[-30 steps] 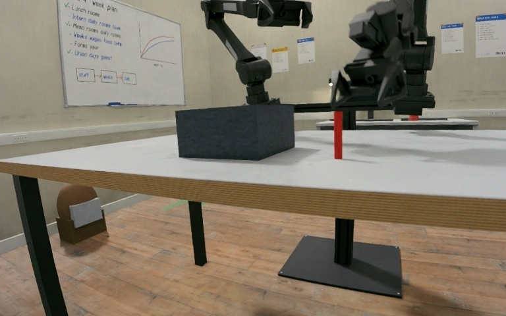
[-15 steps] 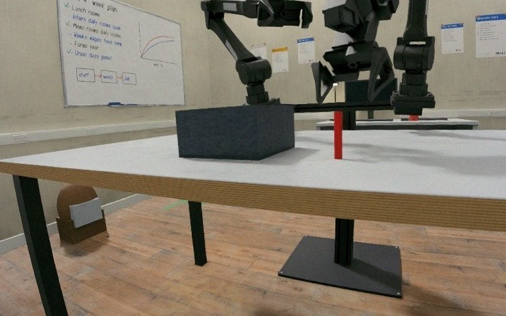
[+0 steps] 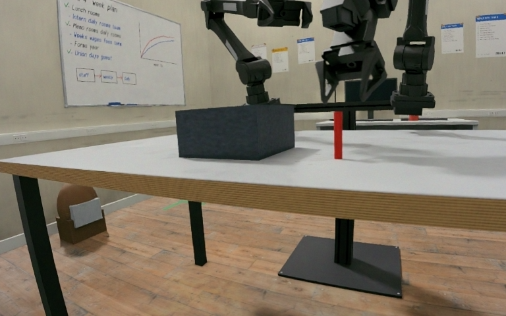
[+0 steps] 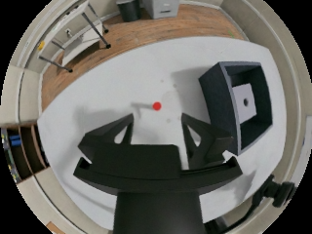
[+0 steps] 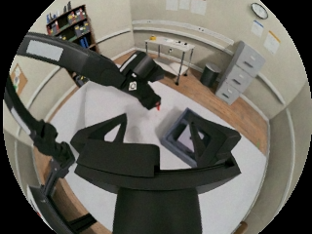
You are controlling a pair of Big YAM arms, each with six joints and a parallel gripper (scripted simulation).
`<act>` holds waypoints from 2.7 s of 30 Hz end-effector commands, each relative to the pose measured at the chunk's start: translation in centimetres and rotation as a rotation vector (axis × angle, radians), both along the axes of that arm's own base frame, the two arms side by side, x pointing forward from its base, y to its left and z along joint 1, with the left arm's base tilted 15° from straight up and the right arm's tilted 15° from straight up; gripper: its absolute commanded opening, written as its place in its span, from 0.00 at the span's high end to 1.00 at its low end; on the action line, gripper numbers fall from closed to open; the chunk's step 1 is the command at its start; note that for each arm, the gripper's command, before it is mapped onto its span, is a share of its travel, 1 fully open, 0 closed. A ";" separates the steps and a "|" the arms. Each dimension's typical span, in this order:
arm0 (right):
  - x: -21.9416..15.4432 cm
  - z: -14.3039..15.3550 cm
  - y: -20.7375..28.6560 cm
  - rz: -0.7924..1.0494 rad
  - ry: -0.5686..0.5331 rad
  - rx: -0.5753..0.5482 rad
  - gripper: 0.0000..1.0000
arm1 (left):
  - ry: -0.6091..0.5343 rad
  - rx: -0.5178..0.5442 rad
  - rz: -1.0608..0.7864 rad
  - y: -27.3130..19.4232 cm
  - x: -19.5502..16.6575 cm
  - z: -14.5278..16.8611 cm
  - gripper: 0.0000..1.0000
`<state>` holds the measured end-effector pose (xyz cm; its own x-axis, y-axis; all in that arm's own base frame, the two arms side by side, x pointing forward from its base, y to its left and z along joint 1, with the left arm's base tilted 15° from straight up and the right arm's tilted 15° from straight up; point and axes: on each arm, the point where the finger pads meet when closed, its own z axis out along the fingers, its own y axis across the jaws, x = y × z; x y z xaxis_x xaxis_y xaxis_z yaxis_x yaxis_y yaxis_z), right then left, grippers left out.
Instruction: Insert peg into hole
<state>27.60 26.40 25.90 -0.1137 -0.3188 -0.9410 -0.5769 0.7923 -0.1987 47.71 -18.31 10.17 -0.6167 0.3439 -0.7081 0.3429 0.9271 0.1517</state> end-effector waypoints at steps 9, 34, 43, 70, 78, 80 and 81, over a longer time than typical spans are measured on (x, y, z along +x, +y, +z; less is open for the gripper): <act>-6.9 2.3 -2.7 0.057 -0.111 0.023 0.00 | 0.156 0.110 -0.083 -0.2 2.7 1.3 0.63; -11.9 2.9 -7.9 0.056 -0.200 0.131 0.00 | 0.191 0.105 -0.085 -0.3 2.9 1.5 0.63; -11.9 2.9 -8.0 0.052 -0.201 0.131 0.00 | 0.186 0.110 -0.093 -0.5 3.8 1.0 0.63; -11.8 3.1 -8.0 0.047 -0.203 0.143 0.00 | 0.198 0.115 -0.093 -0.6 4.7 -1.5 0.85; -11.8 3.1 -8.0 0.047 -0.203 0.143 0.00 | 0.194 0.109 -0.096 -1.0 3.9 -0.5 1.00; -11.8 3.1 -8.0 0.047 -0.203 0.143 0.00 | 0.175 0.103 -0.097 -1.5 4.5 0.8 0.93; -11.8 3.1 -8.0 0.047 -0.203 0.143 0.00 | 0.174 0.104 -0.103 -1.8 4.3 1.3 0.93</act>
